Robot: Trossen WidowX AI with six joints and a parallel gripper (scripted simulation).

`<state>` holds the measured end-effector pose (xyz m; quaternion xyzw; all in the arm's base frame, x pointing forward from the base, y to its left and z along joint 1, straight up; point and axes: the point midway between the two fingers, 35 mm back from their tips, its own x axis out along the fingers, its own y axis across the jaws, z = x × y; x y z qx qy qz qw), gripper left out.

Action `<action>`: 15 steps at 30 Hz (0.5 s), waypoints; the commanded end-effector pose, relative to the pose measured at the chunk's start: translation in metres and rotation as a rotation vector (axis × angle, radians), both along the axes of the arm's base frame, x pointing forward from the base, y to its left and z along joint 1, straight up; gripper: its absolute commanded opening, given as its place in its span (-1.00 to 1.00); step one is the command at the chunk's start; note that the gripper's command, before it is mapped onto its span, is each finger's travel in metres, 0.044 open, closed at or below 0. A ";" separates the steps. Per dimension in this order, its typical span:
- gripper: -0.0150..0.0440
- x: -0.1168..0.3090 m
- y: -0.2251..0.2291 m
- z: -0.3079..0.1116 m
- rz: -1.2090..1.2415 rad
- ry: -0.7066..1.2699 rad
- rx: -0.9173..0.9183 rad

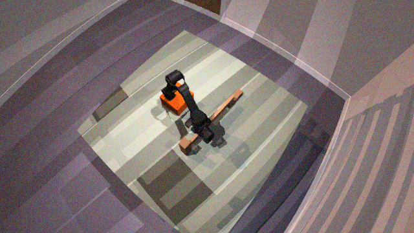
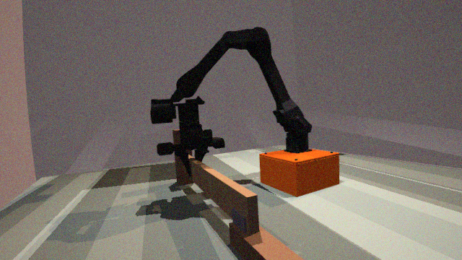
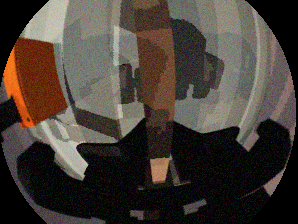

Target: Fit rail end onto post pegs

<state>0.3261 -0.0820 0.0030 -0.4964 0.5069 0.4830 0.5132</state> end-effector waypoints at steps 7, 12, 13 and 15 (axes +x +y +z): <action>-0.49 0.000 -0.005 0.002 0.002 -0.005 -0.003; -0.49 0.000 -0.006 0.002 0.002 -0.005 -0.003; -0.49 0.000 -0.007 0.002 0.002 -0.005 -0.003; -0.49 0.000 -0.007 0.002 0.002 -0.005 -0.003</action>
